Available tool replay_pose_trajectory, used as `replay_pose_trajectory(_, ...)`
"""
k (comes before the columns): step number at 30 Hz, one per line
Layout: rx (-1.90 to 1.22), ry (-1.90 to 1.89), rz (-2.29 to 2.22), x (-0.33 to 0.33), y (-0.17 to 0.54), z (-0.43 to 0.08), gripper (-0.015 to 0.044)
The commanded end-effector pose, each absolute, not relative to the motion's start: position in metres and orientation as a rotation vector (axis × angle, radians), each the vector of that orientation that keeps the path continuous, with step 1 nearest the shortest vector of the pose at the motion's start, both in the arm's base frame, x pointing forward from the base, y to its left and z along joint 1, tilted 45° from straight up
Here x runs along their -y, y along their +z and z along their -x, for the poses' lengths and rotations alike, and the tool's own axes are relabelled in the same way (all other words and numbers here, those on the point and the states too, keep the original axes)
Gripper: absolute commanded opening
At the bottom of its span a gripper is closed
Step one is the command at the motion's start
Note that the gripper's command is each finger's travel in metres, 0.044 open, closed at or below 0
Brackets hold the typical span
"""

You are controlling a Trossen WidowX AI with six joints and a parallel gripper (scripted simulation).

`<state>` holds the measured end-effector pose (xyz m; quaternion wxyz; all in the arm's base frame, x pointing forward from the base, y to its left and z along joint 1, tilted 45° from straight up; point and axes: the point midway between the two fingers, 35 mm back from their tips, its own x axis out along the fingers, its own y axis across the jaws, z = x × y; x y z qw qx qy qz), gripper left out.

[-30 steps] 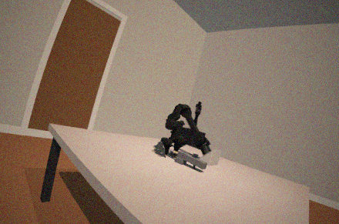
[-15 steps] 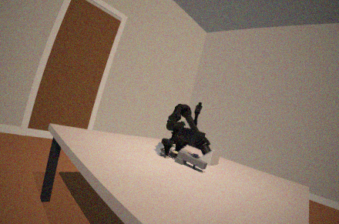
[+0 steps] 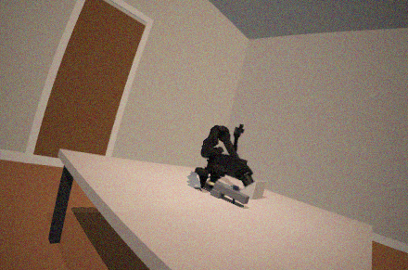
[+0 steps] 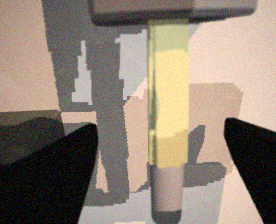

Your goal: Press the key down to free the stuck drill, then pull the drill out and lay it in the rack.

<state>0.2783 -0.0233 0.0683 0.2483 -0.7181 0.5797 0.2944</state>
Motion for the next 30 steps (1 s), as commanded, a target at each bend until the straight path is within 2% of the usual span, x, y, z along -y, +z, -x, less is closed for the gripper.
replay_pose_trajectory(1, -1.579, 0.802, 1.956, 0.0234, 0.0686, -0.2784, 0.0230)
replay_pose_trajectory(9, -1.579, 0.802, 1.956, 0.0234, 0.0686, -0.2784, 0.0020)
replay_pose_trajectory(12, -1.579, 0.802, 1.956, 0.0234, 0.0686, -0.2784, 0.0000)
replay_pose_trajectory(30, -1.582, 0.801, 1.955, 0.0205, 0.0710, -0.2770, 0.0000)
